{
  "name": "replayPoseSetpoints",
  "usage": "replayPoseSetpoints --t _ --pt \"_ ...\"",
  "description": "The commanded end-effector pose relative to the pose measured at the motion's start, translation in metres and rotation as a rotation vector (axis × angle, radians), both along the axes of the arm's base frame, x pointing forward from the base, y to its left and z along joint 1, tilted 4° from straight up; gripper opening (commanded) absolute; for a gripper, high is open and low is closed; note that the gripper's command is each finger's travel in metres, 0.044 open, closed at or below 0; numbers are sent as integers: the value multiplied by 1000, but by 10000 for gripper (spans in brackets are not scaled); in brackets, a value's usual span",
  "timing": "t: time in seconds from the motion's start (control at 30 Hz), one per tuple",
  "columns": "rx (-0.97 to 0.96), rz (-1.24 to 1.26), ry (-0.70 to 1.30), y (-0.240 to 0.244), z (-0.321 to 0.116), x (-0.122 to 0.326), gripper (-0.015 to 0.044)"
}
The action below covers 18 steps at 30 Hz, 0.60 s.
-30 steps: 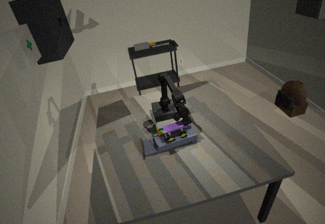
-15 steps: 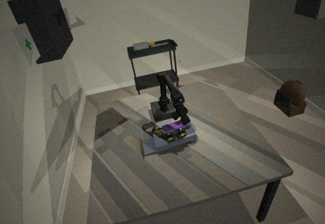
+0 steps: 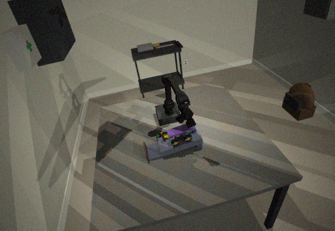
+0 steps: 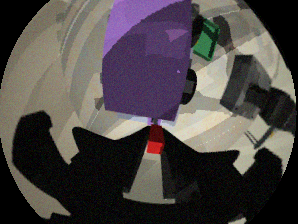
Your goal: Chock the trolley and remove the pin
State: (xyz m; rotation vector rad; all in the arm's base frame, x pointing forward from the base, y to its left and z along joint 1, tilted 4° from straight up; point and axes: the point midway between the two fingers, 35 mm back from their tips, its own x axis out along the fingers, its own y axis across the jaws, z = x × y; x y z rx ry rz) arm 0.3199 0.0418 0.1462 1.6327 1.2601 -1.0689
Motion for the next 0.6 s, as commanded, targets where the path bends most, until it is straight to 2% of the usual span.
replayPoseSetpoints --t 0.0,0.57 --pt "1 5 -10 0 6 0 0" --pt "1 5 -10 -2 12 -2 0"
